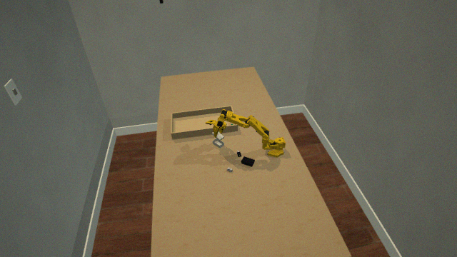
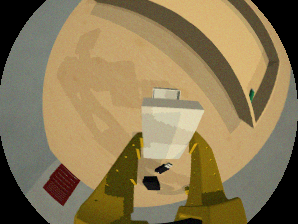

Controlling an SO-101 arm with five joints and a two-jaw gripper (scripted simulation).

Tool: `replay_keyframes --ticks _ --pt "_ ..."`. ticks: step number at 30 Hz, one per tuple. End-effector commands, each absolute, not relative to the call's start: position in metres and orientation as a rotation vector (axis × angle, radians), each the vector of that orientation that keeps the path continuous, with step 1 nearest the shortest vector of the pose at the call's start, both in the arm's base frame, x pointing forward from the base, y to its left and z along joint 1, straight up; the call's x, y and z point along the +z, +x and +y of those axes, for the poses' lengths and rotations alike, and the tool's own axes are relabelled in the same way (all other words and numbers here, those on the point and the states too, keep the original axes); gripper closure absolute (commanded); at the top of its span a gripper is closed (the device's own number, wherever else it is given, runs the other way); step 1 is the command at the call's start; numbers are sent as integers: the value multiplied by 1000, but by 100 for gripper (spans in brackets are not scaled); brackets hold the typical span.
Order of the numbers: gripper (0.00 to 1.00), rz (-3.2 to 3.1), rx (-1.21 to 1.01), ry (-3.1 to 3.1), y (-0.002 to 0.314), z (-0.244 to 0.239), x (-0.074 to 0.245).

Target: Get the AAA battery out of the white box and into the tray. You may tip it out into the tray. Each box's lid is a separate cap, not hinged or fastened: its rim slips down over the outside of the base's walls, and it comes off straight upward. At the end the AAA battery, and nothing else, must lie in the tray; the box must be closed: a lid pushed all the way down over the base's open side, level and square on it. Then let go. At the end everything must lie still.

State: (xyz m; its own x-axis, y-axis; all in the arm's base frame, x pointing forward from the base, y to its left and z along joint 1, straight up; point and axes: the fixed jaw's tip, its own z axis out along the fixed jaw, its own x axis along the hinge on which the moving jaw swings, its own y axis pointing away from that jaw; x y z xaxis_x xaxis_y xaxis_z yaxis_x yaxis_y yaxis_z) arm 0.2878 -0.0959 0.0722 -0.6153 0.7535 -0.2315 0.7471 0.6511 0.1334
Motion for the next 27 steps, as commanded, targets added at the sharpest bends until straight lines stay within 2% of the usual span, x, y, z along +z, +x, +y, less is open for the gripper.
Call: replay_keyframes --ticks 1,27 --pt "80 2547 41 1166 290 -96 93" --pt "80 2562 40 1181 287 -95 90"
